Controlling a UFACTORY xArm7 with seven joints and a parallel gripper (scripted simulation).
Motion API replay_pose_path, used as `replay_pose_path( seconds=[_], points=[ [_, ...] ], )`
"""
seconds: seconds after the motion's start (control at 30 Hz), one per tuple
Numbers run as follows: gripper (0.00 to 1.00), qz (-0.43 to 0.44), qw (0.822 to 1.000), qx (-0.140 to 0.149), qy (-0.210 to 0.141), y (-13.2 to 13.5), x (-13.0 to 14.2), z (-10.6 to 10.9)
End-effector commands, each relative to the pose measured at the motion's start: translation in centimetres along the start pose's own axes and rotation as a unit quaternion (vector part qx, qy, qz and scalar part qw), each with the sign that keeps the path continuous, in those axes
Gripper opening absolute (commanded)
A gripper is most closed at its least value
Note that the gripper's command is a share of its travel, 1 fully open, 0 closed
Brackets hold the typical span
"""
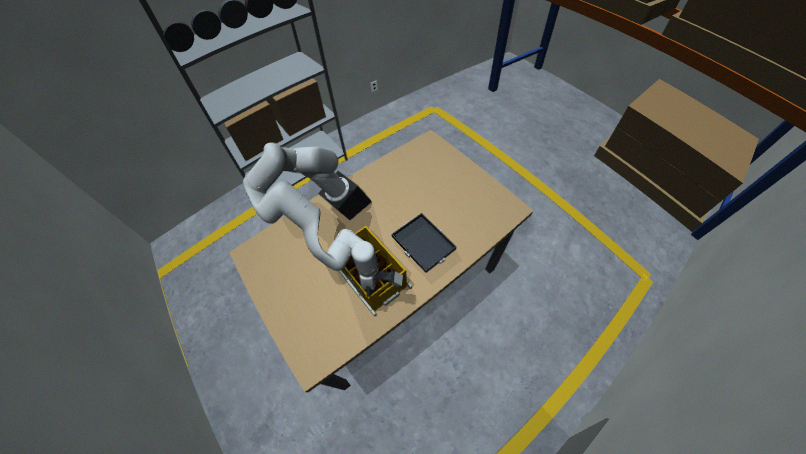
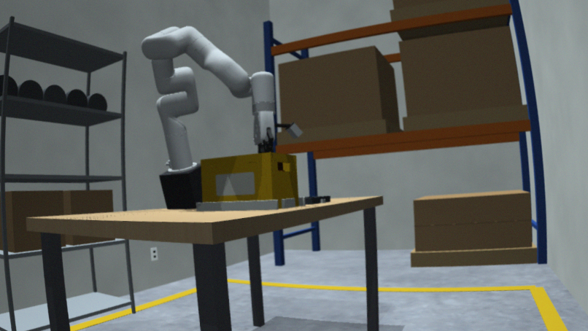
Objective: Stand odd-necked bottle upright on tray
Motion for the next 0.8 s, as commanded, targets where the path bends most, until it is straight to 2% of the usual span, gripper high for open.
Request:
replay_pose_path(
  seconds=[0.0,0.43,0.77],
  points=[
    [0.65,0.000,1.000,0.002,0.001,0.1,-0.1,0.2],
    [0.65,0.000,1.000,0.002,0.001,0.1,-0.1,0.5],
    [0.65,0.000,1.000,0.002,0.001,0.1,-0.1,2.9]
  ],
)
Point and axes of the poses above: the point where the finger pads meet when closed, its own z axis back along the fingers, its own y axis across the jaws, x = y × z, the point moved 5 cm from there along z, back along the fingers, and after that the axes turned 7 degrees about z, right-handed, at the moved point
